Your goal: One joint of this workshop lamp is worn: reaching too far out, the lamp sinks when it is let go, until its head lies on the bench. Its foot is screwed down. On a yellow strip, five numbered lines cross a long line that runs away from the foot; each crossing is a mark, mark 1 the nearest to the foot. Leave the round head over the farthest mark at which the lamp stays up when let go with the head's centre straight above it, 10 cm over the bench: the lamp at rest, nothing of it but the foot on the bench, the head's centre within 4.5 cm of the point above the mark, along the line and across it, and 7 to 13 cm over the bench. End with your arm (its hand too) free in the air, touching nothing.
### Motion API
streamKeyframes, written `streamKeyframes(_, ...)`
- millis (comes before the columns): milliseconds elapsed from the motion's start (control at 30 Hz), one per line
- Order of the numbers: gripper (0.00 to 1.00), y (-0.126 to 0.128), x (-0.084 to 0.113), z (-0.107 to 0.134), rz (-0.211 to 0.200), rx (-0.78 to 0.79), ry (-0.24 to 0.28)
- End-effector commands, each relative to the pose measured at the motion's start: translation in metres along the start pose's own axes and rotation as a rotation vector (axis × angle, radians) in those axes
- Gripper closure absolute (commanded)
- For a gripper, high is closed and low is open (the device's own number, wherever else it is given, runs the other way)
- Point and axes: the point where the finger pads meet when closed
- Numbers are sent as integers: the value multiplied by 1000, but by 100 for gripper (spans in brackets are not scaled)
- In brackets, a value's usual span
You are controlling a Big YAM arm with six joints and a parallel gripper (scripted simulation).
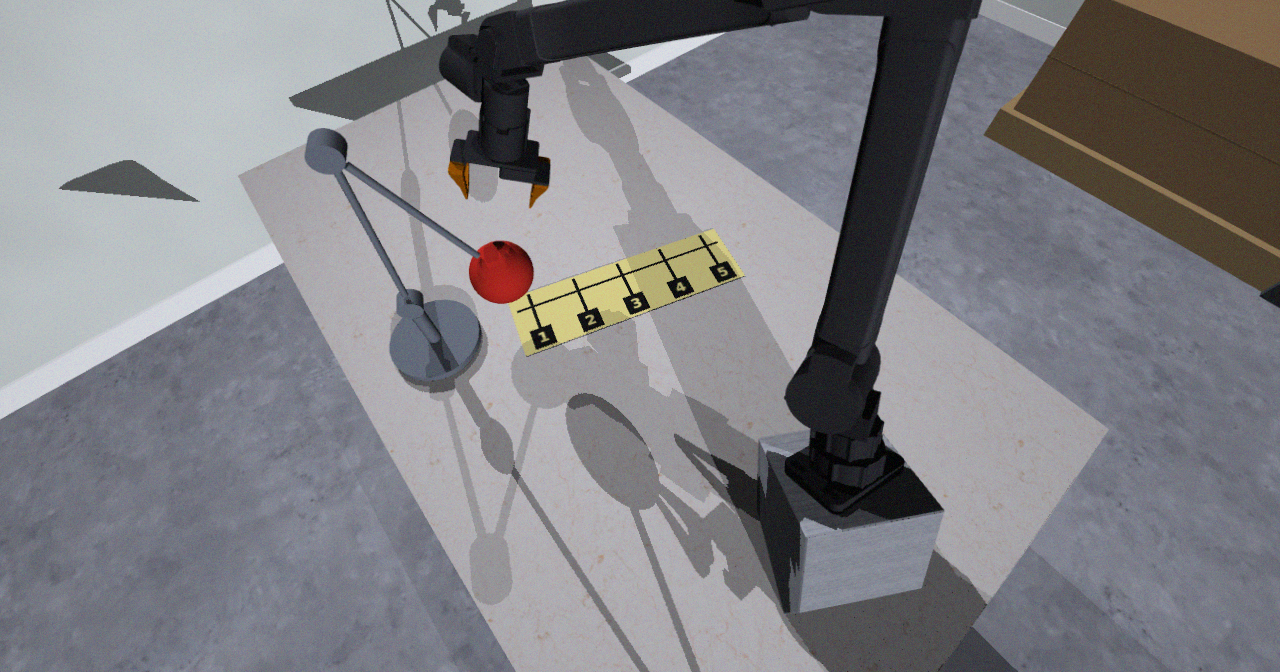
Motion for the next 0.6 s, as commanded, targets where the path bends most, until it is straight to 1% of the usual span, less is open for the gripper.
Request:
streamKeyframes(0,0,6,21,-3,-50,99,-51)
streamKeyframes(67,0,6,21,-3,-50,99,-51)
streamKeyframes(567,0,-14,7,22,-80,347,-63)
Point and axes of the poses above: the point where the finger pads meet when closed, its own x axis back along the fingers, its own y axis across the jaws, z = x × y, and after that the axes turned 10 degrees about x, right-handed
